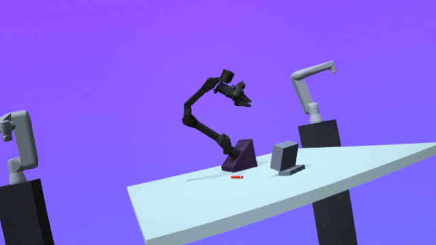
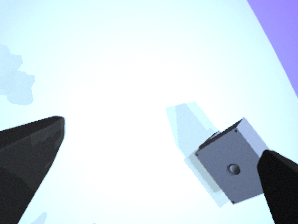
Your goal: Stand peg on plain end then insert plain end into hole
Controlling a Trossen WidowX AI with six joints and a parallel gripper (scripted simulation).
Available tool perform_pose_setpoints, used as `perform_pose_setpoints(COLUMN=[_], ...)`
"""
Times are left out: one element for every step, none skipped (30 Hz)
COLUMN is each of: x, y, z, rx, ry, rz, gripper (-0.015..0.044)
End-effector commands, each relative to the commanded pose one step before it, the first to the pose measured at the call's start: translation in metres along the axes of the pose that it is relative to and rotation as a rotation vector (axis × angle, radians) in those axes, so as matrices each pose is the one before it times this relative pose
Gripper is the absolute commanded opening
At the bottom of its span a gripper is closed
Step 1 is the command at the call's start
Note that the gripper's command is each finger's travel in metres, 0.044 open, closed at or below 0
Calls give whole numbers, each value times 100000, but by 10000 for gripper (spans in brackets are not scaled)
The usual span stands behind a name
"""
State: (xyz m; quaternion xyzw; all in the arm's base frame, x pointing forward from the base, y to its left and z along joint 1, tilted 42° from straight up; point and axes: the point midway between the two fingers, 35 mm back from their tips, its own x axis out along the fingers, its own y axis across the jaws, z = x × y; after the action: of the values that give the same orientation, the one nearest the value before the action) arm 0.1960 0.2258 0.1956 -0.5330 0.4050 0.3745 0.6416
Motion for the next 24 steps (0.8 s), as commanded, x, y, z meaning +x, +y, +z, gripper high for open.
perform_pose_setpoints(x=[1785,508,515,522,529,536,543,550,557,563,499,495,497,500,503,506,508,511,514,512,568,620,628,636], y=[-1839,-619,-616,-612,-608,-605,-601,-597,-592,-588,-488,-479,-477,-475,-473,-471,-469,-467,-466,-476,-545,-581,-573,-566], z=[-1544,-440,-438,-436,-434,-432,-429,-427,-425,-423,-394,-387,-387,-386,-385,-385,-384,-383,-382,-362,-375,-402,-398,-395], rx=[9324,2549,2535,2521,2506,2491,2475,2459,2442,2425,2137,2100,2095,2090,2084,2079,2073,2067,2061,2026,2204,2348,2320,2291], ry=[7281,2154,2161,2169,2177,2184,2192,2200,2208,2216,1728,1706,1709,1712,1715,1718,1721,1724,1736,1851,2232,2414,2422,2431], rz=[-2381,-845,-831,-817,-803,-789,-775,-762,-749,-736,-181,-168,-158,-147,-137,-127,-116,-106,-113,-389,-846,-901,-890,-880], gripper=[440,440,440,440,440,440,440,440,440,440,440,440,440,440,440,440,440,440,440,440,440,440,440,440])
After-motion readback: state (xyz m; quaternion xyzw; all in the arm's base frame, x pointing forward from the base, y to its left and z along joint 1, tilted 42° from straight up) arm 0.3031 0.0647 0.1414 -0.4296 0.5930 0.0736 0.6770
